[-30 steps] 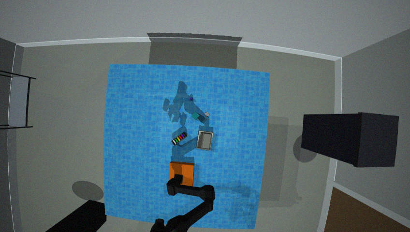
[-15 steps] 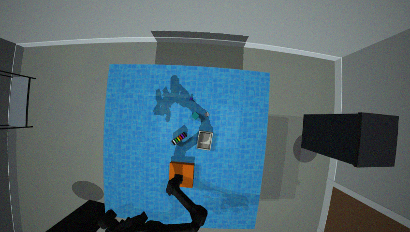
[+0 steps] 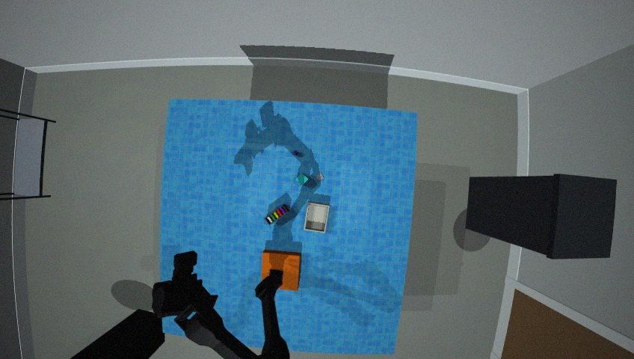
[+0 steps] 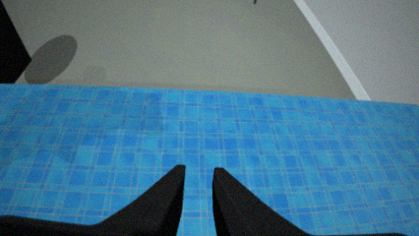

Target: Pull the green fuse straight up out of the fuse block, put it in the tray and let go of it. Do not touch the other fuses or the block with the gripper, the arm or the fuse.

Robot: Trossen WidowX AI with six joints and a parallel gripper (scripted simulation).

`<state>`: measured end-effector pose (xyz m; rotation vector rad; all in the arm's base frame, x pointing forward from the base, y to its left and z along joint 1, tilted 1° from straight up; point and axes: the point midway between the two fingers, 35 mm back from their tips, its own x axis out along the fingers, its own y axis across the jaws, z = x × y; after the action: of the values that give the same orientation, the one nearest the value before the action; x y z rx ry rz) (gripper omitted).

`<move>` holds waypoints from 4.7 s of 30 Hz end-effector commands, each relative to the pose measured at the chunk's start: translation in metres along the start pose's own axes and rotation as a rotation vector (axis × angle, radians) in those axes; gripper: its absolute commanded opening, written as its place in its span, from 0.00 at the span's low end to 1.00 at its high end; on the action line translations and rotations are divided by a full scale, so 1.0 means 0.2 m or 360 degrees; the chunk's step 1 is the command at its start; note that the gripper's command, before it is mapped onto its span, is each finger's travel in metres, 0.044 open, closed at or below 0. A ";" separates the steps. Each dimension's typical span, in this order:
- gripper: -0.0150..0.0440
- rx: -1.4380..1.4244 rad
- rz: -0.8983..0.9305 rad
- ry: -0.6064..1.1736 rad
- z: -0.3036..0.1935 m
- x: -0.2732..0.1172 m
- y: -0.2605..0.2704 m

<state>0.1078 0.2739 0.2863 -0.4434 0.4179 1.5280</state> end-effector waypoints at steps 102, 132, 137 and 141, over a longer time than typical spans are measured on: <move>0.28 0.1165 -0.0647 0.1476 -1.65 -0.31 -0.88; 0.25 0.1166 -0.0649 0.1478 -1.60 -0.34 -0.88; 0.25 0.1166 -0.0649 0.1478 -1.59 -0.35 -0.88; 0.25 0.1167 -0.0650 0.1479 -1.58 -0.36 -0.88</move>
<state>0.2877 0.0489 0.0535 -0.5812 1.4498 0.6159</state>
